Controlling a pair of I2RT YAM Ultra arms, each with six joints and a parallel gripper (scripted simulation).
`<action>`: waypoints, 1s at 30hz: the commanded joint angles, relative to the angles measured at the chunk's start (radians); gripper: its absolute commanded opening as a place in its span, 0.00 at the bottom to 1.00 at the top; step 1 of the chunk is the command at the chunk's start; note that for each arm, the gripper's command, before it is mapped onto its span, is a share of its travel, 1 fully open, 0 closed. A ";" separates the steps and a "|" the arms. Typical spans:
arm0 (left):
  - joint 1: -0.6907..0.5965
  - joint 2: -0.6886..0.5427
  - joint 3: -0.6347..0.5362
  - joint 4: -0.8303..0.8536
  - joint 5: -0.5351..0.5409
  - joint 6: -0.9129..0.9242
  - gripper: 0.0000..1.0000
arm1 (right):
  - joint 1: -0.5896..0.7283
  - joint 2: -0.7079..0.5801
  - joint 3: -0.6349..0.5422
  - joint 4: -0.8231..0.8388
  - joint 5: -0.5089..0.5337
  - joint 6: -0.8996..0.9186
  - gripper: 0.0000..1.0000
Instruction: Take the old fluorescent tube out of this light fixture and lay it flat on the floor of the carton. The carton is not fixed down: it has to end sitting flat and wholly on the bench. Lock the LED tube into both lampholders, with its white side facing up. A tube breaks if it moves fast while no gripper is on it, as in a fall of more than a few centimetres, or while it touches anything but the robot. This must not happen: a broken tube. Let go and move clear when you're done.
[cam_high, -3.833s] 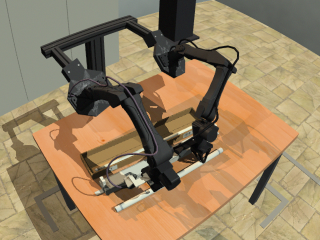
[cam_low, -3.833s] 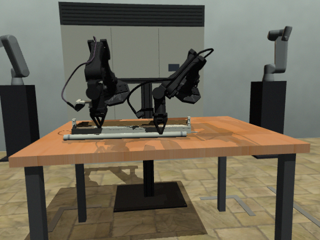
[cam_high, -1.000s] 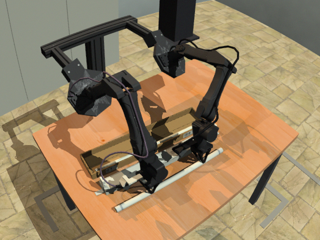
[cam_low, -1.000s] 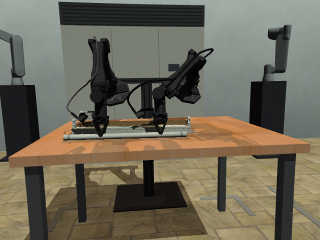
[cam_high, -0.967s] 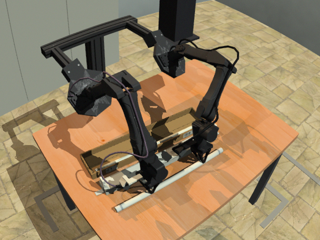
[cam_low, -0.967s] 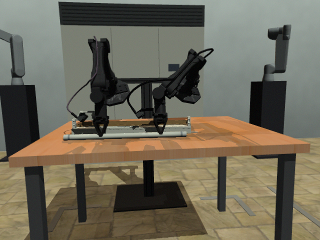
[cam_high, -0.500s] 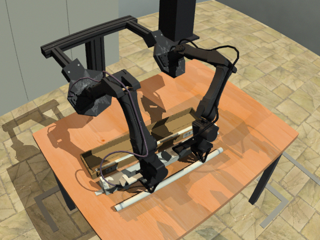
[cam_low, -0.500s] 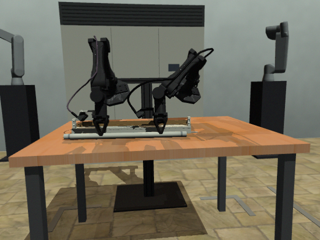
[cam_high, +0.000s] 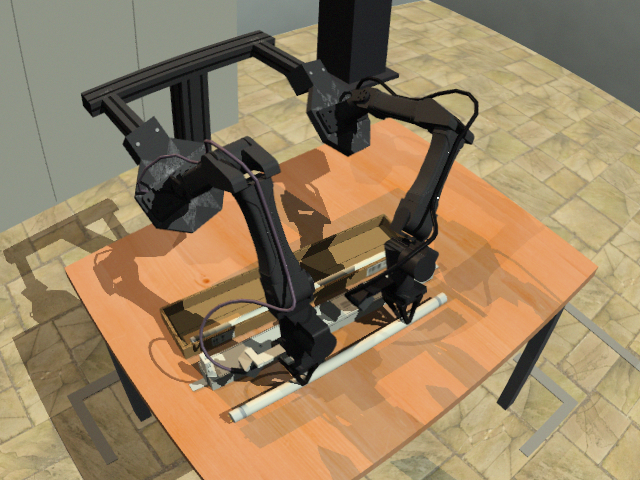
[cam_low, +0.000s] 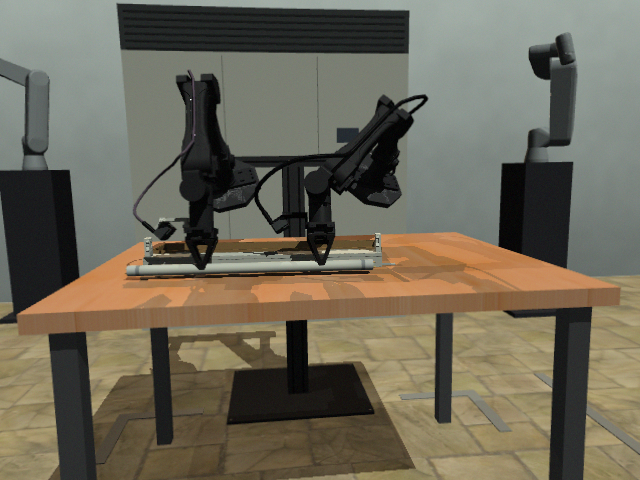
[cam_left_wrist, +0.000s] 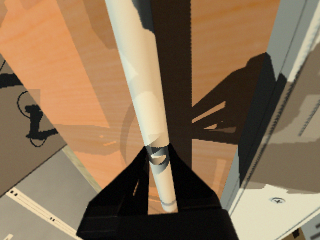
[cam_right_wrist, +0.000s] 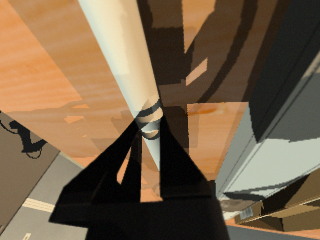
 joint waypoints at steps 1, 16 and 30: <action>-0.039 -0.038 -0.018 -0.029 -0.017 -0.019 0.11 | -0.001 -0.042 0.032 -0.036 0.020 -0.005 0.11; -0.053 -0.060 -0.004 -0.054 -0.026 -0.033 0.11 | 0.005 -0.071 0.008 -0.064 0.025 -0.002 0.11; -0.059 -0.049 0.028 -0.064 -0.013 -0.038 0.11 | 0.002 -0.041 0.031 -0.070 0.025 0.002 0.11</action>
